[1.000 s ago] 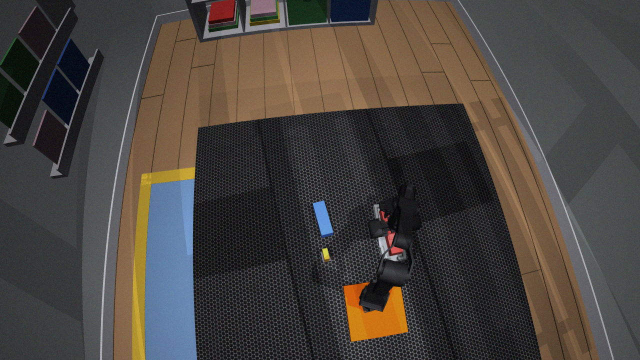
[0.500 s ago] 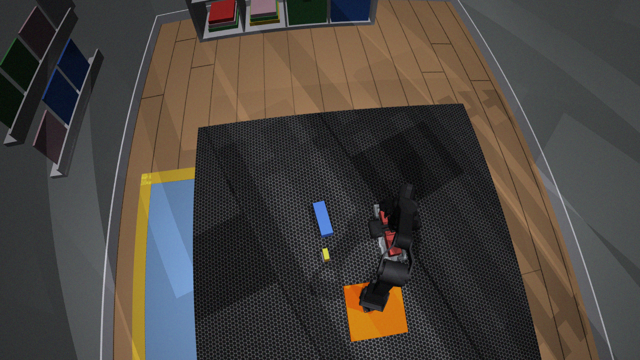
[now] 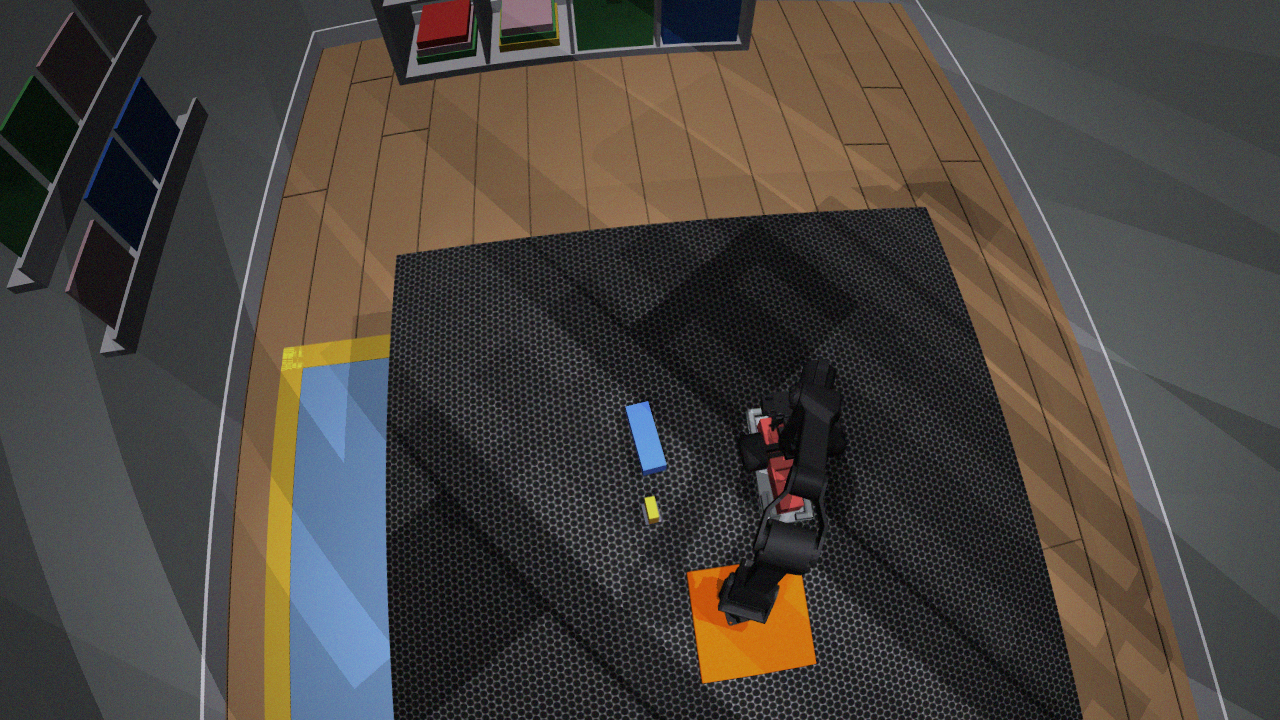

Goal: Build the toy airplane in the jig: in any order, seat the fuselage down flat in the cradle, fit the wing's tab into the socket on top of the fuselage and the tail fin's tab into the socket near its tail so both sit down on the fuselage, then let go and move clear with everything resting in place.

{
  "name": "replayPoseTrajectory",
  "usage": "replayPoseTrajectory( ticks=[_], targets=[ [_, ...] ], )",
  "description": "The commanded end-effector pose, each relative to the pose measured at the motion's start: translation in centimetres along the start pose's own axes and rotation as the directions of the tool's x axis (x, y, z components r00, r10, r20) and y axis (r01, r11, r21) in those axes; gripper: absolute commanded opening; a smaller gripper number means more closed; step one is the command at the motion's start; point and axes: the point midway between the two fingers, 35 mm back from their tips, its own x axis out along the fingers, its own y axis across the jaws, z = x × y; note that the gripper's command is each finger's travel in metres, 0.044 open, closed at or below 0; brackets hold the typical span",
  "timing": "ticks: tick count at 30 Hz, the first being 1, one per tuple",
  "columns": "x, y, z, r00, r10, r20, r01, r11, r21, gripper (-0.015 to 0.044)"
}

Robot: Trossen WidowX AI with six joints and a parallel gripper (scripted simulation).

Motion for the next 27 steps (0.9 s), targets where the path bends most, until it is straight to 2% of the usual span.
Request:
replayPoseTrajectory(
  ticks=[1, 4, 17, 21, 27],
  targets=[
    [-5.8, -0.1, 0.2, 0.999, -0.019, 0.027, 0.019, 1.000, -0.005, 0.0440],
    [-8.0, 0.1, -0.2, 0.999, -0.020, 0.027, 0.020, 1.000, -0.006, 0.0440],
    [-7.6, 0.1, 0.6, 0.999, -0.020, 0.027, 0.022, 0.996, -0.089, 0.0440],
    [-7.7, 4.0, 3.9, 0.999, -0.018, 0.031, 0.020, 0.996, -0.089, 0.0440],
    [-7.5, 12.9, 8.1, 0.999, -0.010, 0.035, 0.013, 0.996, -0.090, 0.0440]
  ],
)
